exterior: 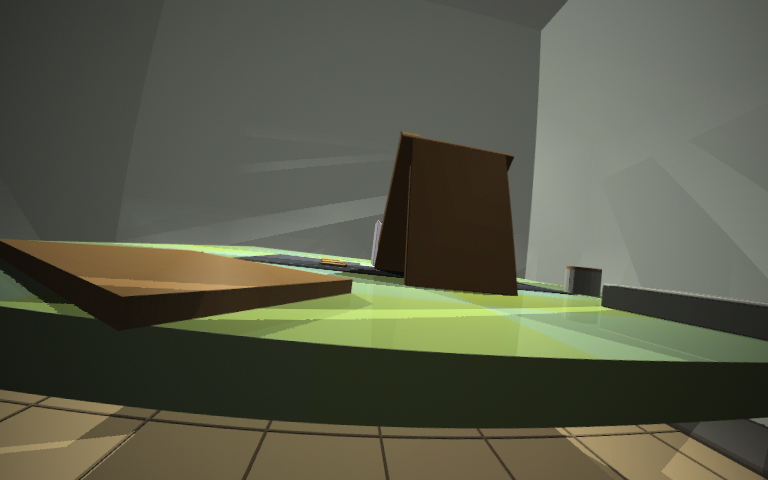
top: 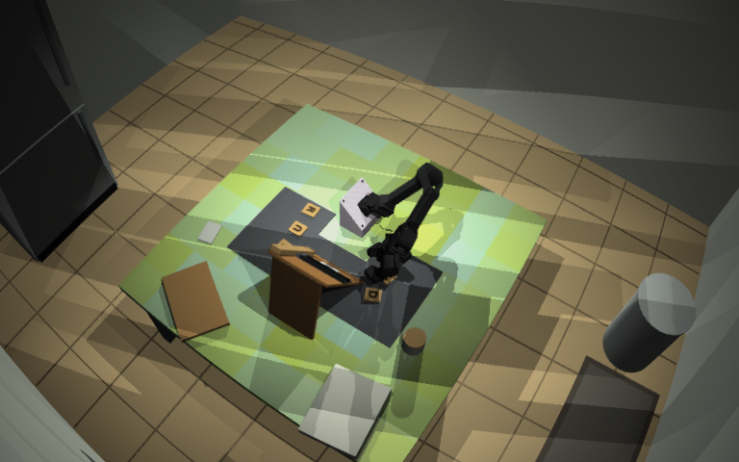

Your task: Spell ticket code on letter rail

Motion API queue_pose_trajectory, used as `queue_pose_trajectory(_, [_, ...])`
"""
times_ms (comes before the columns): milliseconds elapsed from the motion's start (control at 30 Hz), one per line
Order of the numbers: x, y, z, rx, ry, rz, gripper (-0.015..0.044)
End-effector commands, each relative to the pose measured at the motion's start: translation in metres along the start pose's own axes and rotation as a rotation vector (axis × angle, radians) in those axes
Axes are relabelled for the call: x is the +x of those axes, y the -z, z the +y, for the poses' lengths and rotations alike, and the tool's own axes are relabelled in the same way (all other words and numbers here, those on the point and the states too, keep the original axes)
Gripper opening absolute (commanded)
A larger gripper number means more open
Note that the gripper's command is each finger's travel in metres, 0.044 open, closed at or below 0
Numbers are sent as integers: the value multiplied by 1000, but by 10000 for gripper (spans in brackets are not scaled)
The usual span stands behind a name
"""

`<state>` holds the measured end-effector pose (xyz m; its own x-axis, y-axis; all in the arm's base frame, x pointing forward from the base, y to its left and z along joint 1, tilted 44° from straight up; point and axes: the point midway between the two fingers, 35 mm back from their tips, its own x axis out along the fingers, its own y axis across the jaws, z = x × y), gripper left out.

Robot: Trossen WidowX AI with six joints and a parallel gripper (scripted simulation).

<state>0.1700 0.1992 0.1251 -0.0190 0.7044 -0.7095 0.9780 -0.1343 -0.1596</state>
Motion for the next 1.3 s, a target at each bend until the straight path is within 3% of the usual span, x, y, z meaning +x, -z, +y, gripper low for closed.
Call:
queue_pose_trajectory(0, [-3, 0, 0, -2, 1, 0, 24])
queue_pose_trajectory(33, [-4, 0, 0, -2, 1, 0, 0])
queue_pose_trajectory(1267, [-27, -1, 9, -79, -35, -4, 0])
